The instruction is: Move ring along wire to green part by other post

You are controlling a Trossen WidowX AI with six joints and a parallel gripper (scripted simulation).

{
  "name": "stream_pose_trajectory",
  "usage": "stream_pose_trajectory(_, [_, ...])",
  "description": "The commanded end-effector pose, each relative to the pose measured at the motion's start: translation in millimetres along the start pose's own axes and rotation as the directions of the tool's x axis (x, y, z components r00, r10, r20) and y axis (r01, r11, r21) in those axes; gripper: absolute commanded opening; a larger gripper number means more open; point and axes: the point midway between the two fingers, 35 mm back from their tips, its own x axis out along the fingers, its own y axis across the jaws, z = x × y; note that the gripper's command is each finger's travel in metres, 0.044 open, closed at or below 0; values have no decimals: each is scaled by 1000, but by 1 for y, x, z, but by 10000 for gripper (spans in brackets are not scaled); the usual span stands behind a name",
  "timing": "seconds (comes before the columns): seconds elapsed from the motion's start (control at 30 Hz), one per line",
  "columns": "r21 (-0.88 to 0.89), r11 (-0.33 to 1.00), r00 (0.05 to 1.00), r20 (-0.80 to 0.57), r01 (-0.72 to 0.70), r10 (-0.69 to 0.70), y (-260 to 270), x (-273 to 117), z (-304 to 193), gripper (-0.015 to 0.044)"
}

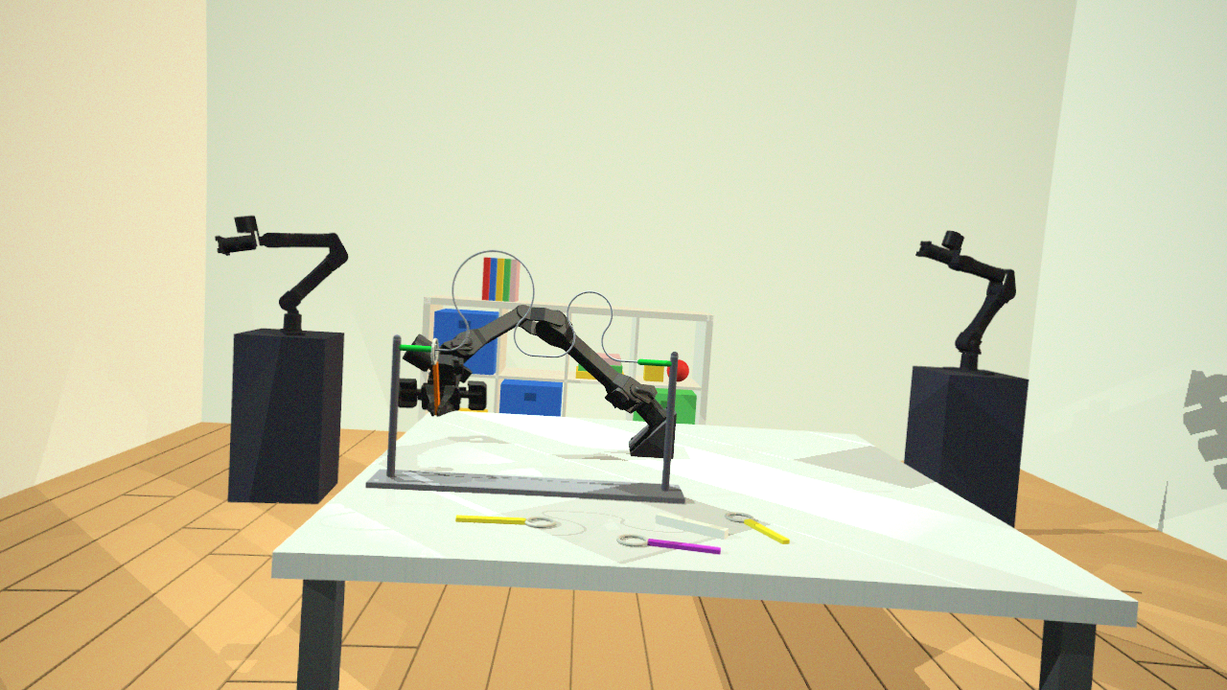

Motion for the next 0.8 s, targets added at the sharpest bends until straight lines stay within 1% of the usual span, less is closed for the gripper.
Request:
stream_pose_trajectory(0.0, [-5,1000,998,-67,0,0,5,-11,4,-150])
stream_pose_trajectory(0.17, [13,1000,990,-138,-8,10,12,-20,5,-150])
stream_pose_trajectory(0.47, [72,997,990,-138,-33,43,28,-20,4,-150])
stream_pose_trajectory(0.77, [186,979,986,-128,-80,105,50,-21,6,-150])
